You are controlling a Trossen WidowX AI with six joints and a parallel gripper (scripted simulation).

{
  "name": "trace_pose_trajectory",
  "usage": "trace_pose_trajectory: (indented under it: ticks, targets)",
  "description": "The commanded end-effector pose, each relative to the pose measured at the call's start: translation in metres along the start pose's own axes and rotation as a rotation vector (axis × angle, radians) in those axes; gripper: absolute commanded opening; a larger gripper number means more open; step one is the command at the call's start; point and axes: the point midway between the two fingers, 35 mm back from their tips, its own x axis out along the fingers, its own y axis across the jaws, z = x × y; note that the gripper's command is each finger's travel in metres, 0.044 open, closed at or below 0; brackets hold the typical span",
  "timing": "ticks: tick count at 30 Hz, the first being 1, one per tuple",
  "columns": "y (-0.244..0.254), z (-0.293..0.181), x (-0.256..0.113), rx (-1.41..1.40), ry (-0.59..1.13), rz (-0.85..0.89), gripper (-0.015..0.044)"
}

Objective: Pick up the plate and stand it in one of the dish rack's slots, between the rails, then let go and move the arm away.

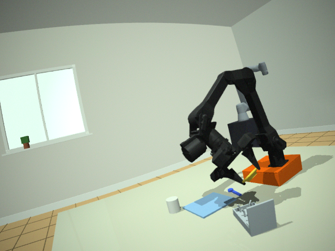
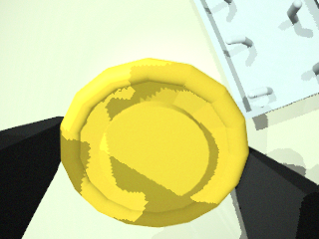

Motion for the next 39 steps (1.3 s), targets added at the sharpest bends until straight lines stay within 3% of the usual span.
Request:
trace_pose_trajectory:
  ticks: [1, 20, 39]
  targets:
    - [-0.002, -0.001, 0.005, -0.063, -0.030, 0.052, 0.0000]
    - [-0.014, -0.001, 0.017, -0.412, -0.321, 0.226, 0.0000]
    - [-0.027, 0.000, 0.015, -0.730, -0.712, 0.192, 0.0000]
